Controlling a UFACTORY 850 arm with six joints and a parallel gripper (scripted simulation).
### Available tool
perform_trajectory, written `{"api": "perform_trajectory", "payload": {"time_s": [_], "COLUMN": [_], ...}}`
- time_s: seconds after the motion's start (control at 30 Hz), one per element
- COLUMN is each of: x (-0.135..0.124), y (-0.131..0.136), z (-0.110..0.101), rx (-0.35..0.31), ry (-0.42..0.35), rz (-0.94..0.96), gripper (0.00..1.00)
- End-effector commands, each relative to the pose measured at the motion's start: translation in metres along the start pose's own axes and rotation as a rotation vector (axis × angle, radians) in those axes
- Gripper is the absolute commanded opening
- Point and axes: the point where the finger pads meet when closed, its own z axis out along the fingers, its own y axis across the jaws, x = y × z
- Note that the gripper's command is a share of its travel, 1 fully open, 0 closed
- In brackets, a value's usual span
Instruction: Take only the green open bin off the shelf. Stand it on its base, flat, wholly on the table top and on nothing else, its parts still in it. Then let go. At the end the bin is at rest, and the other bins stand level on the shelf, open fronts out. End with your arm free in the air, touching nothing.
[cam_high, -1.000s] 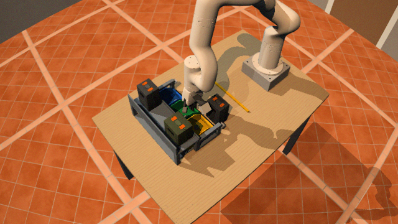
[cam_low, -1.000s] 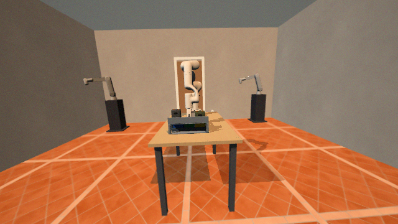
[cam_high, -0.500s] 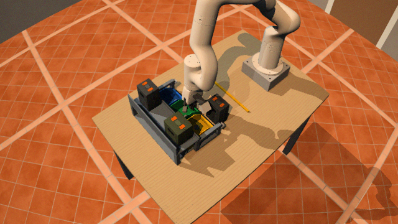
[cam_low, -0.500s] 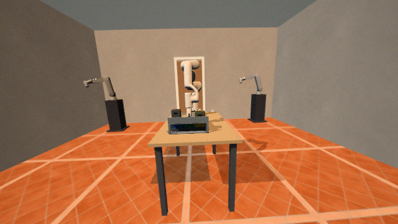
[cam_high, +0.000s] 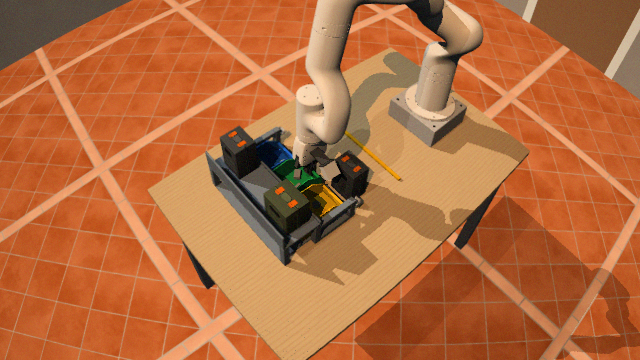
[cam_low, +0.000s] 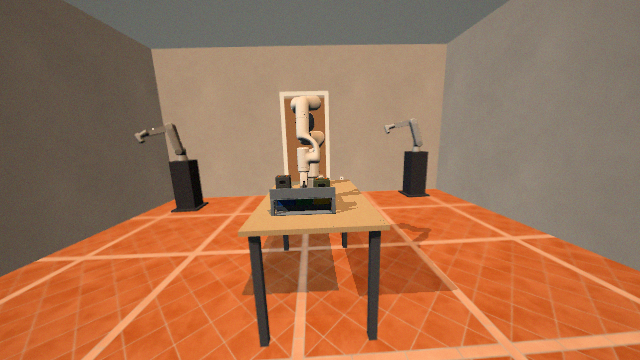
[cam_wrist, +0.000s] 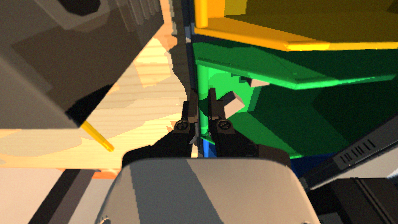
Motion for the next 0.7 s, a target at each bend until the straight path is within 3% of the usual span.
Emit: {"api": "perform_trajectory", "payload": {"time_s": [0.0, 0.67], "x": [-0.0001, -0.0001], "y": [0.0011, 0.0012], "z": [-0.0050, -0.0054], "rx": [-0.002, -0.002], "ry": [0.000, 0.000], "rz": [0.000, 0.000], "gripper": [0.00, 0.00]}}
